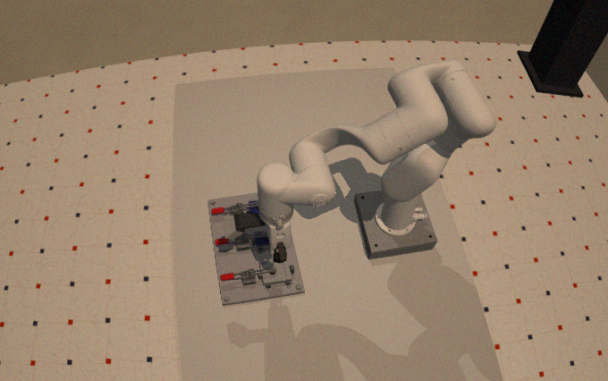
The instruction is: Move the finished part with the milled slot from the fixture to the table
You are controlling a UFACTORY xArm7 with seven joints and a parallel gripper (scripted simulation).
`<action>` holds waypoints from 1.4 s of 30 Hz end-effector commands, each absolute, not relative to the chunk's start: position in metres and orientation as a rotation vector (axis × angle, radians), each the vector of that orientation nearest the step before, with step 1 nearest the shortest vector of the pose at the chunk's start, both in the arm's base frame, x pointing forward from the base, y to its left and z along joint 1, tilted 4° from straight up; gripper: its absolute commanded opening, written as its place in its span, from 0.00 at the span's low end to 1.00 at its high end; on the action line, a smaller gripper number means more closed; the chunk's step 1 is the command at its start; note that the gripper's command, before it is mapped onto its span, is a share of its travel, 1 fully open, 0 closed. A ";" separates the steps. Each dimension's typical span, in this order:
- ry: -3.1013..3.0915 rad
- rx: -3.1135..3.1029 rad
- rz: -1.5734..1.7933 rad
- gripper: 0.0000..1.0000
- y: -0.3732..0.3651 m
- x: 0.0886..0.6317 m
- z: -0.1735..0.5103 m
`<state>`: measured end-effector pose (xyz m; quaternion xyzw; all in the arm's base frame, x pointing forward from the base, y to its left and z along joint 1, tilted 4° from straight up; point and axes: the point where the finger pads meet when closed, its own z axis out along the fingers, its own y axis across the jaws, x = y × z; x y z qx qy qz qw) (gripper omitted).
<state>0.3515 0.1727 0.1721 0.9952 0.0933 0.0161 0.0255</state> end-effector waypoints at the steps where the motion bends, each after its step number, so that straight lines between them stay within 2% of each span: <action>1: 0.289 3.078 0.055 1.00 0.173 0.353 0.173; 24: 0.289 3.078 0.055 1.00 0.173 0.353 0.173; 25: 0.289 3.078 0.055 0.47 0.173 0.353 0.173; 42: 0.289 3.078 0.055 0.47 0.173 0.353 0.173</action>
